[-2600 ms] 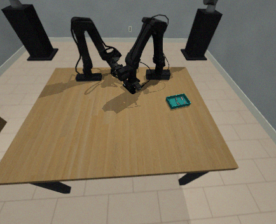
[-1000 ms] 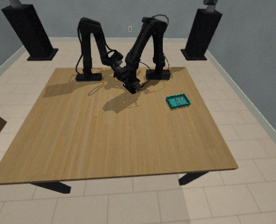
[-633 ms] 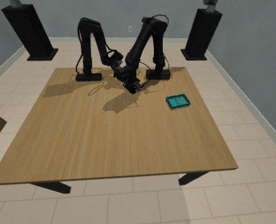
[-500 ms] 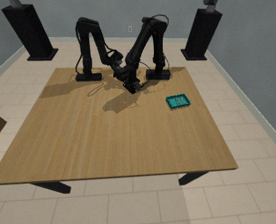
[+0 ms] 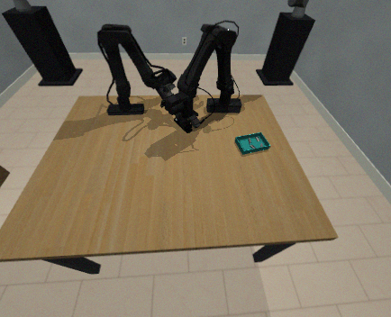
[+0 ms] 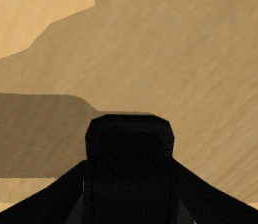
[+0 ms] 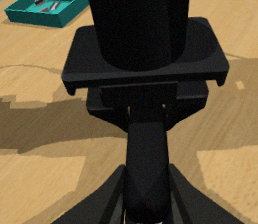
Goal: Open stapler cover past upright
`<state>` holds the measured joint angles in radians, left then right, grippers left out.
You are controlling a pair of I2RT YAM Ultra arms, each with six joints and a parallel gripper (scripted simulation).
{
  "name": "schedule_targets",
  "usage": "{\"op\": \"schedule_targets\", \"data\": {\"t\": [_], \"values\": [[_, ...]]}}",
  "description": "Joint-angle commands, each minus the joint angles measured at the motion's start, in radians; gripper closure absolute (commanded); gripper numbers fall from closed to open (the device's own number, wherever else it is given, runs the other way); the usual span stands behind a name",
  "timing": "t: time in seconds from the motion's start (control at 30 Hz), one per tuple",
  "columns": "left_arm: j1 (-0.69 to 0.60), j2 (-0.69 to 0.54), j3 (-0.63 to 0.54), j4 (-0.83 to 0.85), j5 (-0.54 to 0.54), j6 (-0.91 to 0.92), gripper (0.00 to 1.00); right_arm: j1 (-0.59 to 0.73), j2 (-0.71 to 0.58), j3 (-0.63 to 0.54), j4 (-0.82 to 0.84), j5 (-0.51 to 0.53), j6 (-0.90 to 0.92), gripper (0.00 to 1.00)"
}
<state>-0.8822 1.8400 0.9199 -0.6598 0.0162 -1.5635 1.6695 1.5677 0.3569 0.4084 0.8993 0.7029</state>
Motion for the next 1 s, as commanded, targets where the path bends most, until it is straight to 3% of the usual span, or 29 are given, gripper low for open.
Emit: {"op": "schedule_targets", "data": {"t": [0.0, 0.27, 0.33, 0.37, 0.63, 0.97], "values": [[0.005, -0.007, -0.005, 0.015, -0.016, -0.005, 0.67, -0.014, -0.016, 0.034, -0.067, -0.027, 0.022, 0.78], [0.005, -0.007, -0.005, 0.015, -0.016, -0.005, 0.67, -0.014, -0.015, 0.035, -0.069, -0.027, 0.023, 0.78], [0.005, -0.007, -0.005, 0.015, -0.016, -0.005, 0.45, -0.014, -0.015, 0.036, -0.070, -0.027, 0.023, 0.78], [0.005, -0.007, -0.005, 0.015, -0.016, -0.005, 0.43, -0.014, -0.015, 0.036, -0.070, -0.027, 0.023, 0.78], [0.017, -0.087, -0.040, 0.005, -0.025, -0.004, 0.43, -0.008, -0.006, 0.026, -0.059, -0.019, 0.017, 0.78], [0.005, -0.112, 0.017, -0.066, -0.025, -0.011, 0.43, -0.008, -0.006, 0.026, -0.059, -0.019, 0.017, 0.78]]}}
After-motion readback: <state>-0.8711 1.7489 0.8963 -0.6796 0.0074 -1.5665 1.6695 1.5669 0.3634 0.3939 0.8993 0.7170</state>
